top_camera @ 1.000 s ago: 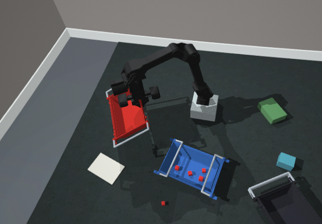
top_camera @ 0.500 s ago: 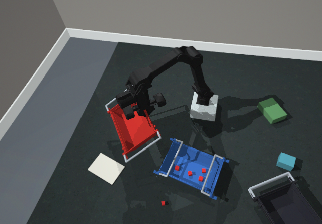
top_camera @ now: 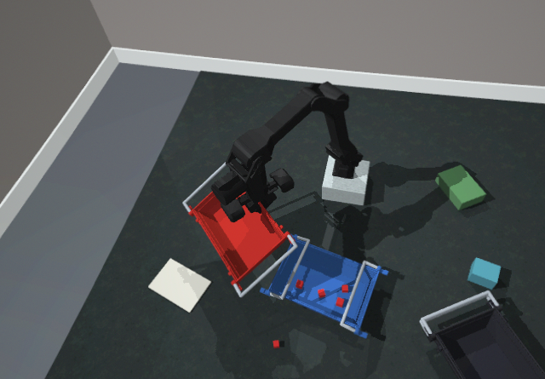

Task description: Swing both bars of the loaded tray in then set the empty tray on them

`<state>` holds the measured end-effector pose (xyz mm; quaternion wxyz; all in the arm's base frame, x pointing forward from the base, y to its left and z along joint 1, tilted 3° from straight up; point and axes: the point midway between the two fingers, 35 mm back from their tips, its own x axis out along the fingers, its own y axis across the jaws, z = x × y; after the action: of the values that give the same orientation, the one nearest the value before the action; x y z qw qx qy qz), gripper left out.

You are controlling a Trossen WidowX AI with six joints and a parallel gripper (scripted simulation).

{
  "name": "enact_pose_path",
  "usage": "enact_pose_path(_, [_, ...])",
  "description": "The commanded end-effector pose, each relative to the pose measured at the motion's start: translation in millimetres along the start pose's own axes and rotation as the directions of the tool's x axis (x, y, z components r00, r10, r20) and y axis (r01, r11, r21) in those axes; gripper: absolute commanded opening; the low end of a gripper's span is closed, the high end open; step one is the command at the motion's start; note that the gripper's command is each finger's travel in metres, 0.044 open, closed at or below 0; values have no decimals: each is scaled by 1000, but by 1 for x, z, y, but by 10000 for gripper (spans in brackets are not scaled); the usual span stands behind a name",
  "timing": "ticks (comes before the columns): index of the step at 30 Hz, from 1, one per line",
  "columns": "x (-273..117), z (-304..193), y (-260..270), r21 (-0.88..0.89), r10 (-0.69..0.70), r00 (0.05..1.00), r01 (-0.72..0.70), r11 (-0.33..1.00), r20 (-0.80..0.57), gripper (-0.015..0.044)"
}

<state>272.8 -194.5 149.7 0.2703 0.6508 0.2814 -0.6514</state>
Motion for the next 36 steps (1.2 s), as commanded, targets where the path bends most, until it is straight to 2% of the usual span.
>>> enact_pose_path(1, [-2, -17, -3, -41, 9, 1000, -10, 999, -8, 0])
enact_pose_path(36, [-3, -146, -61, -414, -2, 1000, -8, 910, -23, 0])
